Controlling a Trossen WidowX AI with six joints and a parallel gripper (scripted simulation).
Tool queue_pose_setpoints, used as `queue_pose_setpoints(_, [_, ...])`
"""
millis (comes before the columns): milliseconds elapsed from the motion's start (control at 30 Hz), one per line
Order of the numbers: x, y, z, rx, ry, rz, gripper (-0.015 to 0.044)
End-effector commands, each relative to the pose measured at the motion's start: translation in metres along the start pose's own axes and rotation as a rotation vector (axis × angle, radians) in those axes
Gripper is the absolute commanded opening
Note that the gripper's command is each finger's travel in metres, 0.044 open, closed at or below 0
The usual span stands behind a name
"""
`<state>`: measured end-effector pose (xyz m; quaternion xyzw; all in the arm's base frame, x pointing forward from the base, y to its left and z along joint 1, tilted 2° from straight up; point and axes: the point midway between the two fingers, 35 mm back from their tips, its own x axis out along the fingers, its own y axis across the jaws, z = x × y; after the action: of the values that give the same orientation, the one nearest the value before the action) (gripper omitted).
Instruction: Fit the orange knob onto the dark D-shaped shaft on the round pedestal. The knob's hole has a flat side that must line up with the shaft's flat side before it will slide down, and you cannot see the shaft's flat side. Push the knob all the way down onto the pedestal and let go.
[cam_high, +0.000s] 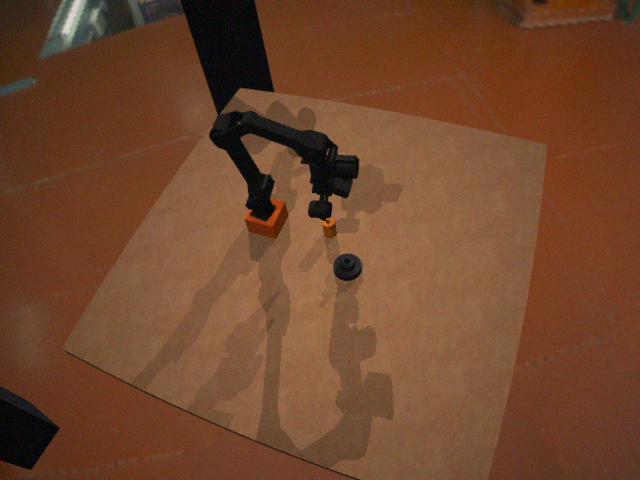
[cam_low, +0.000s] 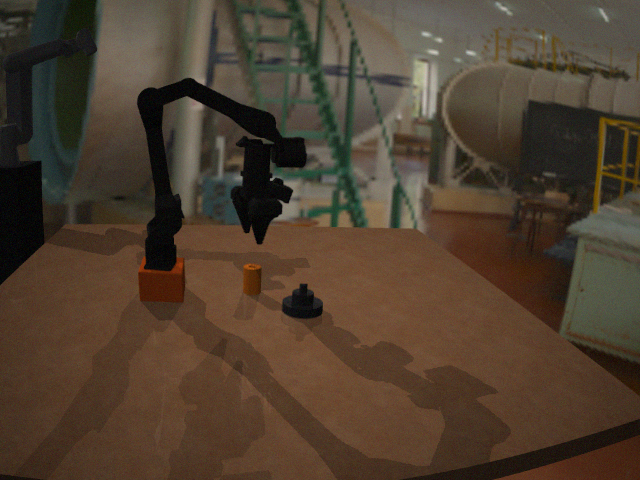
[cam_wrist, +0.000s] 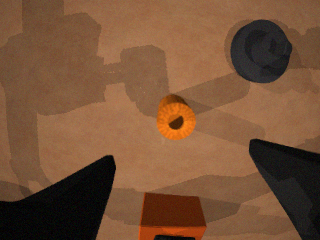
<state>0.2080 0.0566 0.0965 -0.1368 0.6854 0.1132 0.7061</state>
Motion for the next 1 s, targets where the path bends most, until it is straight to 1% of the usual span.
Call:
queue_pose_setpoints(0, [0.0,-0.001,0.0,0.289,-0.003,-0.006,0.044])
queue_pose_setpoints(267, [0.002,-0.001,0.0,0.289,-0.003,-0.006,0.044])
queue_pose_setpoints(400, [0.032,-0.001,0.0,0.289,-0.003,-0.006,0.044])
queue_pose_setpoints(533, [0.035,-0.001,0.0,0.289,-0.003,-0.006,0.044])
queue_pose_setpoints(633, [0.048,-0.001,0.0,0.289,-0.003,-0.006,0.044])
queue_pose_setpoints(967, [0.059,-0.001,0.002,0.289,-0.003,-0.006,0.044])
